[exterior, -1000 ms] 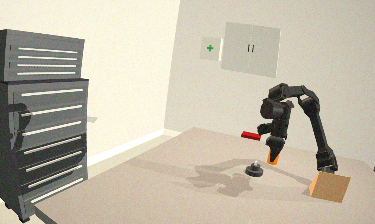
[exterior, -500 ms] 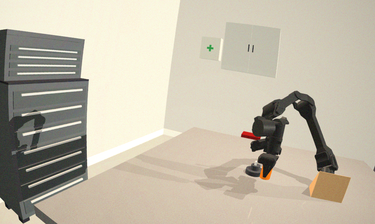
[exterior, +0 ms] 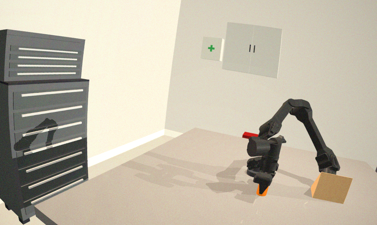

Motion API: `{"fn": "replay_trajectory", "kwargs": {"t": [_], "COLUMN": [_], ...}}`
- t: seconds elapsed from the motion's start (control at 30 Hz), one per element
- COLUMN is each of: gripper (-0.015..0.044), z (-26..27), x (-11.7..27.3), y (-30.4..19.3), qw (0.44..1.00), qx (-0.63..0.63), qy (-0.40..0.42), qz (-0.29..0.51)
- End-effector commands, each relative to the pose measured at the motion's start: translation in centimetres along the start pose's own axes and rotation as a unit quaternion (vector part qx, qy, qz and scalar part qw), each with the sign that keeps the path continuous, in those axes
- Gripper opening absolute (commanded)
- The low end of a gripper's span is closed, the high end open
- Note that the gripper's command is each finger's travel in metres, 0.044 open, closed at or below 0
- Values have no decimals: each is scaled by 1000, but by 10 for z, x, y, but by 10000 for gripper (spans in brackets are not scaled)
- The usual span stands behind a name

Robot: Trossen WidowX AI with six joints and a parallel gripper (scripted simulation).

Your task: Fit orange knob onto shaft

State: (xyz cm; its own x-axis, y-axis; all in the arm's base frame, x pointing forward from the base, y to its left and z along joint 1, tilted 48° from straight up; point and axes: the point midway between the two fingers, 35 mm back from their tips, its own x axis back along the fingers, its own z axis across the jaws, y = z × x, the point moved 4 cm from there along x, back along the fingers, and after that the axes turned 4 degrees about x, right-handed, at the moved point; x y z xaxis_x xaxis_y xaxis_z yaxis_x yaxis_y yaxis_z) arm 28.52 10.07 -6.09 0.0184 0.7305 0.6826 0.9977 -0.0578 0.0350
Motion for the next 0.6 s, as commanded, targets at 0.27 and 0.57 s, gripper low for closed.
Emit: {"fn": "replay_trajectory", "kwargs": {"t": [0.27,0.57], "gripper": [210,240], "z": [0,0], "x": [0,0], "y": [0,0], "qw": [1000,1000], "qx": [0,0], "qy": [1,1], "qz": [-1,-1]}}
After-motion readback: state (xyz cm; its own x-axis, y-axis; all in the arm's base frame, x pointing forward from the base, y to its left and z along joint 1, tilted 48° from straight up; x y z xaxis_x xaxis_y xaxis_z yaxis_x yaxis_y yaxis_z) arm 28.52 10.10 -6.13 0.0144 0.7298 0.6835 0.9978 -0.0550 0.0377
